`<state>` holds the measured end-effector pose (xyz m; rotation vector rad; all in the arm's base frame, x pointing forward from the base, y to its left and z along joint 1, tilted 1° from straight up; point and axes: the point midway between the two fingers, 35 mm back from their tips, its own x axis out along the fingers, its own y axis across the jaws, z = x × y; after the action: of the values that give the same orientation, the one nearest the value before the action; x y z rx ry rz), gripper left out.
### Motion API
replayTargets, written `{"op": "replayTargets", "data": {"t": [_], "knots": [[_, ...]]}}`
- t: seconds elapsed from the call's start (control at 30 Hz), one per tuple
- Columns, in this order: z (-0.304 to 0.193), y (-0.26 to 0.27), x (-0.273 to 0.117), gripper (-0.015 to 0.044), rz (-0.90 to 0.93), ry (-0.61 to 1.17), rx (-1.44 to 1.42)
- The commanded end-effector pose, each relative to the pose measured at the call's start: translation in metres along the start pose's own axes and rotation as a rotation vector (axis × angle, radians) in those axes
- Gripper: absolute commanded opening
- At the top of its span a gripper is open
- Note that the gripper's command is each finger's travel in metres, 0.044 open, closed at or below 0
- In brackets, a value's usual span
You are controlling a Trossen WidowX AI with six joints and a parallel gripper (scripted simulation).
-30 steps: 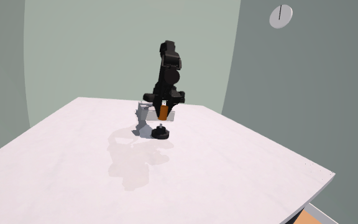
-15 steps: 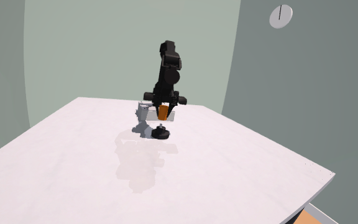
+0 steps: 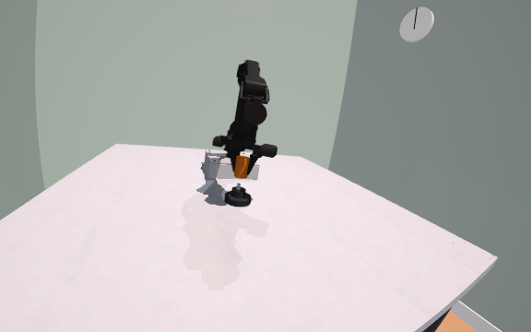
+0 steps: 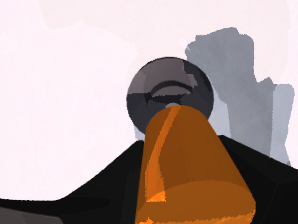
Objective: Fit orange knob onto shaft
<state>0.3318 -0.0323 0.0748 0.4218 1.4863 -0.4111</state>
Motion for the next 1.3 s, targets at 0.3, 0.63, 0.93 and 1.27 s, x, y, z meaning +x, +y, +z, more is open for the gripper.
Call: {"op": "replayTargets", "data": {"t": [0.3,0.63,0.93,1.27], "knots": [[-0.0005,0.0004,-0.0011,0.0,0.006,-0.001,0.367],[-0.0007,0.0009,-0.0011,0.0,0.006,0.0,0.659],[0.001,0.0015,-0.0011,0.0,0.007,0.001,0.923],[0.001,0.0011,-0.0011,0.0,0.006,0.002,1.205]]}}
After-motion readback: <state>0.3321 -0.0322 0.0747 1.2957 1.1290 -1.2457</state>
